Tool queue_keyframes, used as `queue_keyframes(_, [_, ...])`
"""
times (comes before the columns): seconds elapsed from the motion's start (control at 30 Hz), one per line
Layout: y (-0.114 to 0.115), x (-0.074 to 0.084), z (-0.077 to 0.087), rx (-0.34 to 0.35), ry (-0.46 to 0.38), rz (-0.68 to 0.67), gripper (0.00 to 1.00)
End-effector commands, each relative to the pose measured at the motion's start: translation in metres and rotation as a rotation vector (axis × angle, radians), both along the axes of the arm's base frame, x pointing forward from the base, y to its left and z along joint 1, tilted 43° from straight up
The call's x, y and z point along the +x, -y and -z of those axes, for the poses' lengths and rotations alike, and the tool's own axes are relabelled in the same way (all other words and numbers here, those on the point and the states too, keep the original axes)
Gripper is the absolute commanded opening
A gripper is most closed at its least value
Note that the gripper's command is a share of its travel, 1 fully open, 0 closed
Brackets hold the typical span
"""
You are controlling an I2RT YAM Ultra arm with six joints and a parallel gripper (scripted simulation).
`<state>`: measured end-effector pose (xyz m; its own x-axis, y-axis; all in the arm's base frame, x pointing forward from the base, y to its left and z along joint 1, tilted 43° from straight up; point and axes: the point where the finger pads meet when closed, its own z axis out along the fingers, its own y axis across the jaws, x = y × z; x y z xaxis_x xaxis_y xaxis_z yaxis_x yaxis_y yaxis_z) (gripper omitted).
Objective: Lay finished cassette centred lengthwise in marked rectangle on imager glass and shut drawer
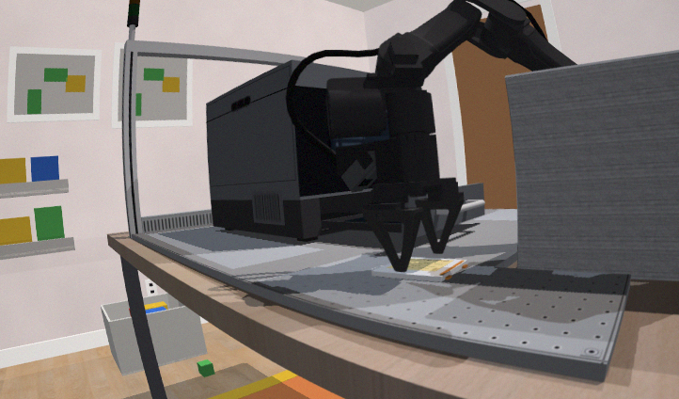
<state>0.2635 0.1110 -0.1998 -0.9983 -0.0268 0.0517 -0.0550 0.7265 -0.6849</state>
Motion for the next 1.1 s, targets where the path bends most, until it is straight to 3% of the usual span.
queue_keyframes(0.0, [0.003, -0.005, 0.002, -0.015, -0.011, -0.024, 1.00])
queue_keyframes(0.13, [0.002, 0.000, 0.003, -0.004, 0.002, -0.019, 1.00])
queue_keyframes(1.07, [0.012, -0.006, 0.009, -0.015, -0.011, -0.020, 1.00])
